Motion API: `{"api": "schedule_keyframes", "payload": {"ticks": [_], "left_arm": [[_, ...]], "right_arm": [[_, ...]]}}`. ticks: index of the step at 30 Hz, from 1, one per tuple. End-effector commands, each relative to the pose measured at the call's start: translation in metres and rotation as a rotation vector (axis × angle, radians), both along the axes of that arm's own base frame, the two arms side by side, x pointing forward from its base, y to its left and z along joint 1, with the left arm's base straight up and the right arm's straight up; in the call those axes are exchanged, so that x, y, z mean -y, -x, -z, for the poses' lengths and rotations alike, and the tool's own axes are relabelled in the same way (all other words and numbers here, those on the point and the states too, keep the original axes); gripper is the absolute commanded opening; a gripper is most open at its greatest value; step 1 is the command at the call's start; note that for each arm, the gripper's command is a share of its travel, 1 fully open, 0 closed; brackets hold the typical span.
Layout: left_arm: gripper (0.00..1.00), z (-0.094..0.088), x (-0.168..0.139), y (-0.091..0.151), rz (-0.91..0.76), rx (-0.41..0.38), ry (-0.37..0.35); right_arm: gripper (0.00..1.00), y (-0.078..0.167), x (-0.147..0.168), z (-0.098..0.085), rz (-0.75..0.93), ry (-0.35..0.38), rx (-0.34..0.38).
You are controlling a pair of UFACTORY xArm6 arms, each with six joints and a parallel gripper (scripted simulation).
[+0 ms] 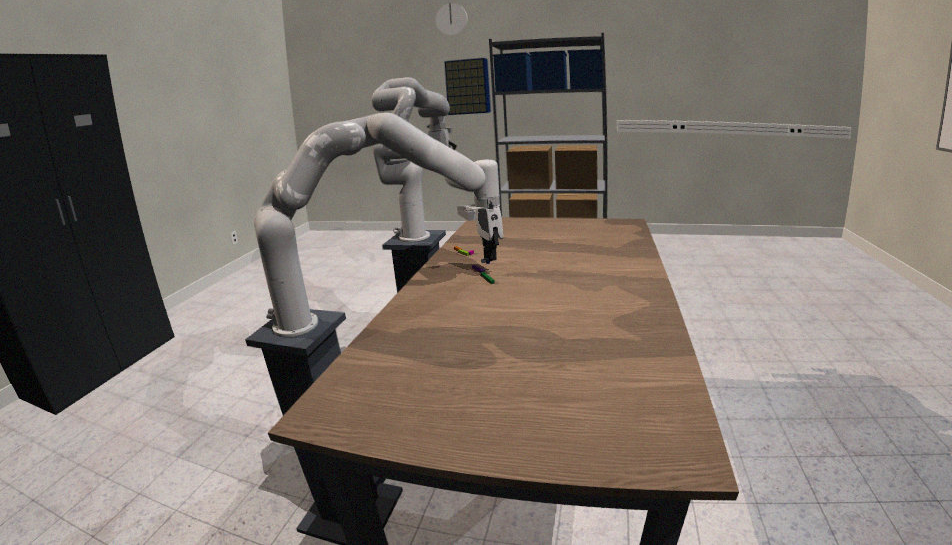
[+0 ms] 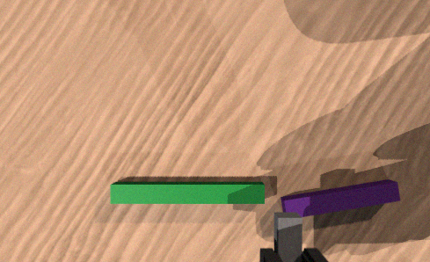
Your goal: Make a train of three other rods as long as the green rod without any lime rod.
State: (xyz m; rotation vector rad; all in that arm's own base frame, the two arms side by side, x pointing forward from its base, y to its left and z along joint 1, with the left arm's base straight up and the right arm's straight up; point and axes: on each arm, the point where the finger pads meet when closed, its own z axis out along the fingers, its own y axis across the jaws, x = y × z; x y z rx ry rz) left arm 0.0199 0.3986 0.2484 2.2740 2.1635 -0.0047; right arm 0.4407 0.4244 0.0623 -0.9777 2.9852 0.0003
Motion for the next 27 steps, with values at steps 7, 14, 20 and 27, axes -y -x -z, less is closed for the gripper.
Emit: {"api": "schedule_keyframes", "payload": {"ticks": [7, 14, 20, 27], "left_arm": [[1.00, -0.002, -0.001, 0.000, 0.000, 0.000, -0.004], [1.00, -0.002, -0.001, 0.000, 0.000, 0.000, -0.004], [1.00, -0.002, -0.001, 0.000, 0.000, 0.000, -0.004], [1.00, -0.002, -0.001, 0.000, 0.000, 0.000, -0.004]], "right_arm": [[0.06, -0.001, -0.001, -0.056, 0.000, -0.004, 0.004], [0.06, -0.001, -0.001, -0.065, 0.000, -0.004, 0.004], [0.06, -0.001, -0.001, -0.065, 0.000, -0.004, 0.004], [0.06, -0.007, -0.024, -0.066, 0.178, -0.004, 0.004]]}}
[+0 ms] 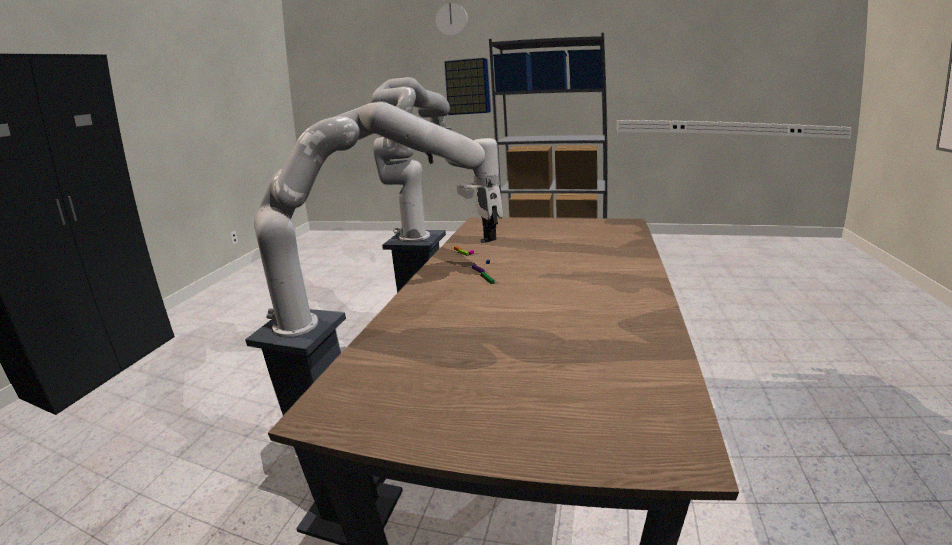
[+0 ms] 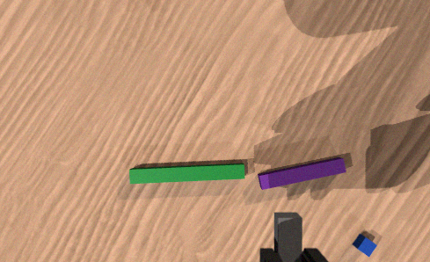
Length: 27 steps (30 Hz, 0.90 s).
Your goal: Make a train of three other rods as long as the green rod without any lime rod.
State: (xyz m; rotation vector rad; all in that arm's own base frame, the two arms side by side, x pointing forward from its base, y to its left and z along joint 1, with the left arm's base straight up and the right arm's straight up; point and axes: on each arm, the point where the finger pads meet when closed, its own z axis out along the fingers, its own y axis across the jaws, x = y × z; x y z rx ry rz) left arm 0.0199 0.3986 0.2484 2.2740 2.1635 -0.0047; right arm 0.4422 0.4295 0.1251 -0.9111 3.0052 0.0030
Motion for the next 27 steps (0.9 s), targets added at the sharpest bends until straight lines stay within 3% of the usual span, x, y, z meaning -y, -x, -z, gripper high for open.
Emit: {"api": "schedule_keyframes", "payload": {"ticks": [1, 14, 27], "left_arm": [[1.00, -0.002, -0.001, 0.000, 0.000, 0.000, -0.004], [1.00, -0.002, -0.001, 0.000, 0.000, 0.000, -0.004], [1.00, -0.002, -0.001, 0.000, 0.000, 0.000, -0.004]], "right_arm": [[0.06, -0.006, -0.023, -0.004, 0.167, -0.002, 0.003], [0.06, -0.010, -0.070, -0.003, 0.581, -0.004, 0.002], [0.06, -0.010, -0.073, -0.003, 0.603, -0.004, 0.001]]}}
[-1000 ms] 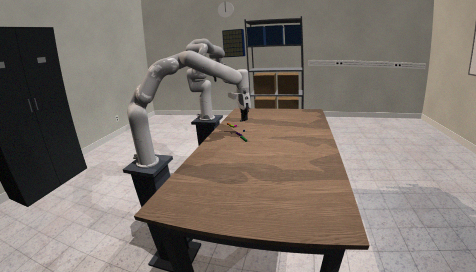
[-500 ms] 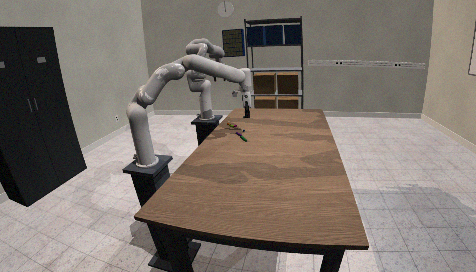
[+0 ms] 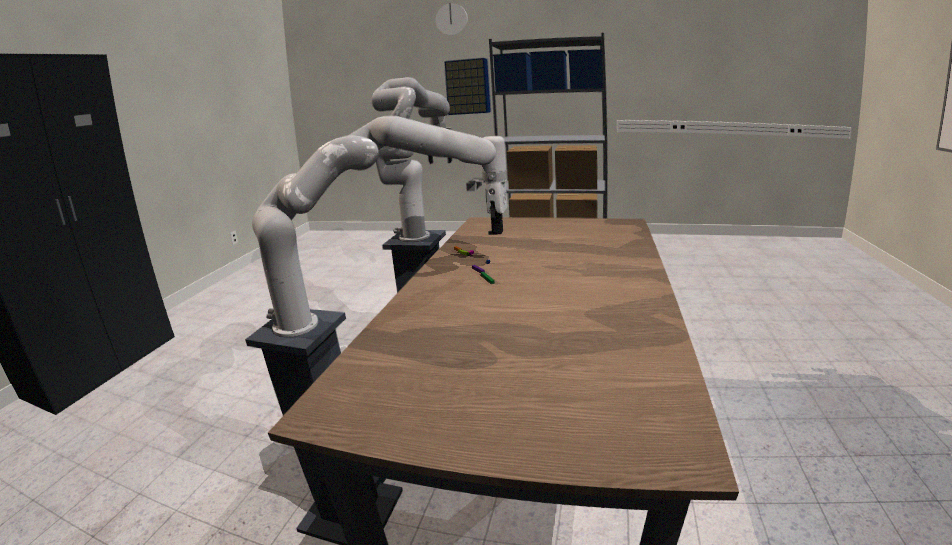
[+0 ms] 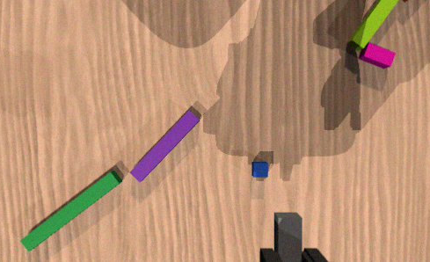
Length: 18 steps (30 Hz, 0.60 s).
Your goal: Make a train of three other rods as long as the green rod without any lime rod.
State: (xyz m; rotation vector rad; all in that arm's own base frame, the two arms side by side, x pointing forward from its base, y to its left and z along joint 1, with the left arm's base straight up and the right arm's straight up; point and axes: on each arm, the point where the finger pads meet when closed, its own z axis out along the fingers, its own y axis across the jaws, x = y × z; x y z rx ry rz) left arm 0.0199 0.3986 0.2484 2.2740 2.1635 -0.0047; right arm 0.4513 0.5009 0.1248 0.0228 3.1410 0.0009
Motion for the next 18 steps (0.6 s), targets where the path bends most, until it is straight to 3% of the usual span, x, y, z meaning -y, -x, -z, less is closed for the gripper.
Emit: {"api": "schedule_keyframes", "payload": {"ticks": [1, 8, 18], "left_arm": [[1.00, -0.002, -0.001, 0.000, 0.000, 0.000, -0.004], [1.00, -0.002, -0.001, 0.000, 0.000, 0.000, -0.004], [1.00, -0.002, -0.001, 0.000, 0.000, 0.000, -0.004]], "right_arm": [[0.06, -0.001, -0.001, -0.003, 0.000, -0.004, 0.004], [0.06, -0.001, -0.001, 0.001, 0.000, -0.004, 0.004], [0.06, -0.001, -0.002, 0.025, 0.000, -0.004, 0.004]]}}
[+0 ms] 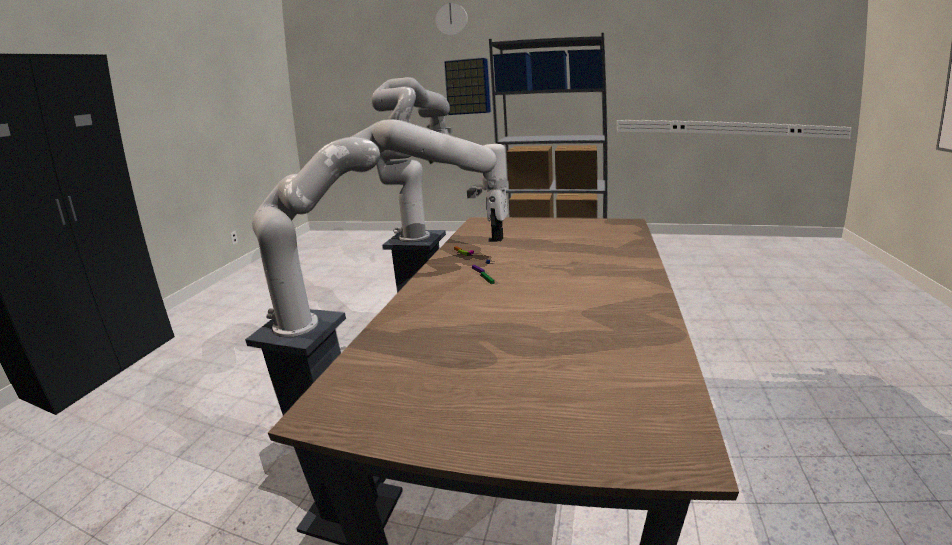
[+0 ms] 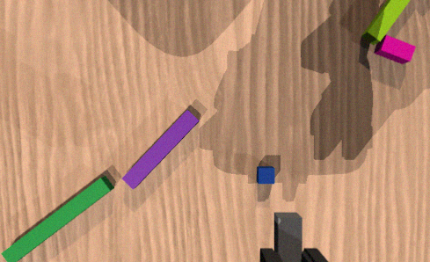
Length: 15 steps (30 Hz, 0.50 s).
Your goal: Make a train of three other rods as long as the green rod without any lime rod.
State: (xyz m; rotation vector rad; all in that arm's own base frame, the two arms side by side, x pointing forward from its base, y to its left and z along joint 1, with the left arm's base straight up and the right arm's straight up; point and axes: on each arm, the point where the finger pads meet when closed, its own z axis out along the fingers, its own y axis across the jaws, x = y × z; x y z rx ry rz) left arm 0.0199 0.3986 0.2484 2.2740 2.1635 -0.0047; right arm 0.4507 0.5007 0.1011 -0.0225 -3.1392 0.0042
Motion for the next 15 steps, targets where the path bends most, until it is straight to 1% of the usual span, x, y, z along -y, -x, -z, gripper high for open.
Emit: {"api": "schedule_keyframes", "payload": {"ticks": [1, 10, 13, 15], "left_arm": [[1.00, -0.002, -0.001, 0.000, 0.000, 0.000, -0.004], [1.00, -0.002, -0.001, 0.000, 0.000, 0.000, -0.004], [1.00, -0.002, -0.001, 0.000, 0.000, 0.000, -0.004], [1.00, -0.002, -0.001, 0.000, 0.000, 0.000, -0.004]], "right_arm": [[0.06, -0.002, -0.002, 0.005, 0.000, -0.007, 0.006], [0.06, -0.002, -0.002, 0.044, 0.000, -0.007, 0.006], [0.06, -0.002, -0.003, 0.053, 0.000, -0.007, 0.006], [0.06, -0.002, -0.003, 0.056, 0.000, -0.007, 0.006]]}}
